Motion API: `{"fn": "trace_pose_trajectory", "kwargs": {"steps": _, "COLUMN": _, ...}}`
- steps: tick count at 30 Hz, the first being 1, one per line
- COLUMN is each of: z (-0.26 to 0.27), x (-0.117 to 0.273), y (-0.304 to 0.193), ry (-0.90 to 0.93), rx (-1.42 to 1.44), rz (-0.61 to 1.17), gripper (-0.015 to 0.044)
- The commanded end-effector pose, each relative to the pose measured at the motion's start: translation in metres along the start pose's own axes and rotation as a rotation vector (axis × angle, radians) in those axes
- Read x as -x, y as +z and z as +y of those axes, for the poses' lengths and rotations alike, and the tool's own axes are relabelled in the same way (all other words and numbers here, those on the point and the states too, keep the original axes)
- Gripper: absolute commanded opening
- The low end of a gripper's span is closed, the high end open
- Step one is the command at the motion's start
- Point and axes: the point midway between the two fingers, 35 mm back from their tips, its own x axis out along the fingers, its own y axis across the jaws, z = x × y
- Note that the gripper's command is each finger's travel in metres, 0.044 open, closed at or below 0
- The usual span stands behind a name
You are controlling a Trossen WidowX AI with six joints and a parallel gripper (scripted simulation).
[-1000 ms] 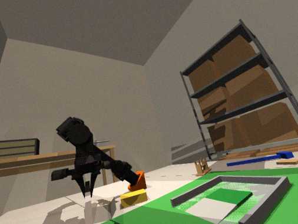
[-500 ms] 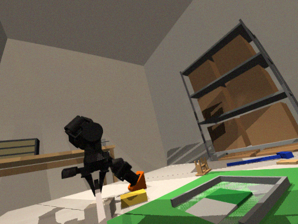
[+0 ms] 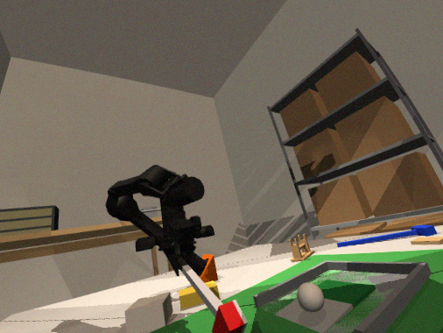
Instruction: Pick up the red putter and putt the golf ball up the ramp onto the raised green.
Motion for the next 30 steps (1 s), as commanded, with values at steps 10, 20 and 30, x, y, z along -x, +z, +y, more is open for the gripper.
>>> {"fn": "trace_pose_trajectory", "kwargs": {"steps": 10, "z": 0.001, "x": 0.041, "y": 0.001, "ry": 0.004, "rx": 0.030, "rz": -0.029, "gripper": 0.0000}}
{"fn": "trace_pose_trajectory", "kwargs": {"steps": 20, "z": 0.001, "x": 0.041, "y": 0.001, "ry": 0.004, "rx": 0.030, "rz": -0.029, "gripper": 0.0000}}
{"fn": "trace_pose_trajectory", "kwargs": {"steps": 30, "z": 0.001, "x": 0.041, "y": 0.001, "ry": 0.004, "rx": 0.030, "rz": -0.029, "gripper": 0.0000}}
